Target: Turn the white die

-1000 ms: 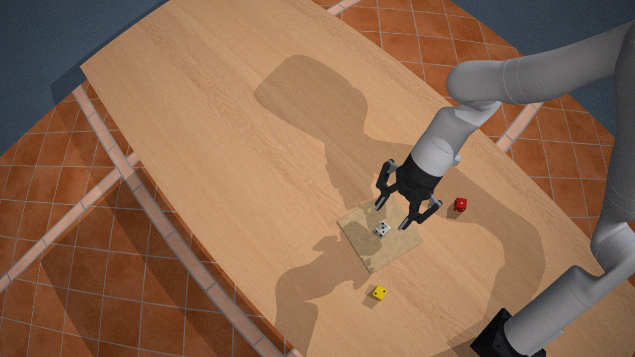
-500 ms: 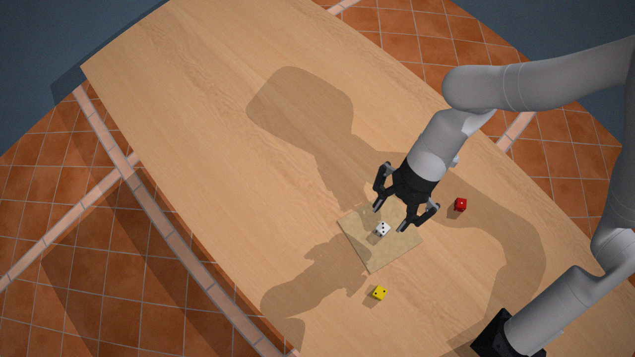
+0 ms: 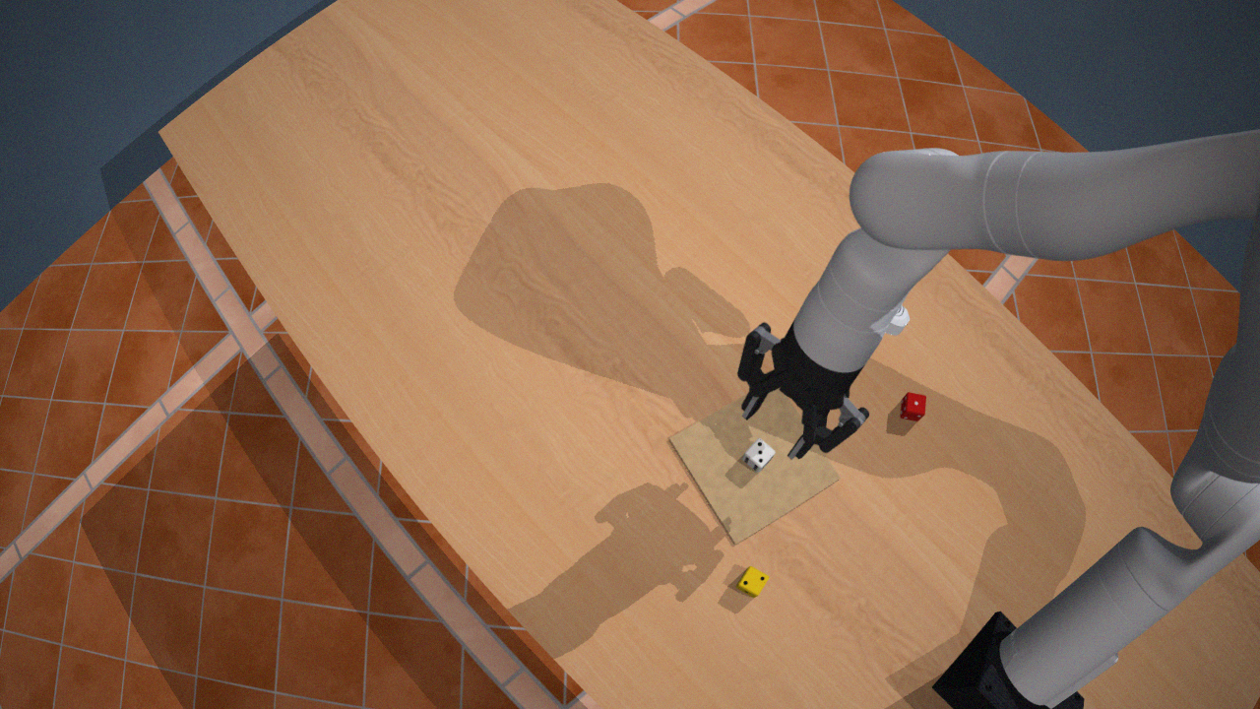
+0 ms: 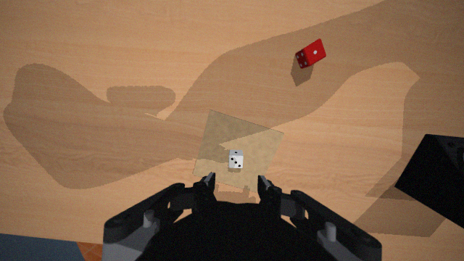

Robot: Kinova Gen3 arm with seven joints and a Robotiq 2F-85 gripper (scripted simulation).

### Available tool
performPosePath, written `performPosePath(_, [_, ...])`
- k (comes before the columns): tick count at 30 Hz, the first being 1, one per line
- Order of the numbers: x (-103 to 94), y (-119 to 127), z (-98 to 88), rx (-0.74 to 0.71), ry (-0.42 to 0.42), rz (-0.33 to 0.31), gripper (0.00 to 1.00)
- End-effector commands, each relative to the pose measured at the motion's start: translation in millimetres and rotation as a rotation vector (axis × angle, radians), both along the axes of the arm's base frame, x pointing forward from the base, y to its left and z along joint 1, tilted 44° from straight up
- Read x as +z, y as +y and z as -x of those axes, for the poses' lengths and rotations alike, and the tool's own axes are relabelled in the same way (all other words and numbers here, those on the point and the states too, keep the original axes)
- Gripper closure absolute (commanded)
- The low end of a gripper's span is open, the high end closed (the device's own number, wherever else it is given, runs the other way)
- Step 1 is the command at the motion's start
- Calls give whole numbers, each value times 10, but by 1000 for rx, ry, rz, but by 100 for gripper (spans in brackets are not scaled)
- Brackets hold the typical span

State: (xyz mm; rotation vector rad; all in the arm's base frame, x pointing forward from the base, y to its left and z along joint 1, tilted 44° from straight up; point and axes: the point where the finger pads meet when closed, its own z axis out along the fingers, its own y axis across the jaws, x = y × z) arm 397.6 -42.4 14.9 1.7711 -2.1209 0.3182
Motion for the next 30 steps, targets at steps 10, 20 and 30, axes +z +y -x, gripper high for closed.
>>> performPosePath(10, [-33,82,-14,36,16,84,39])
performPosePath(20, [-60,92,-9,41,43,185,39])
performPosePath(30, [-58,110,-16,49,61,329,39])
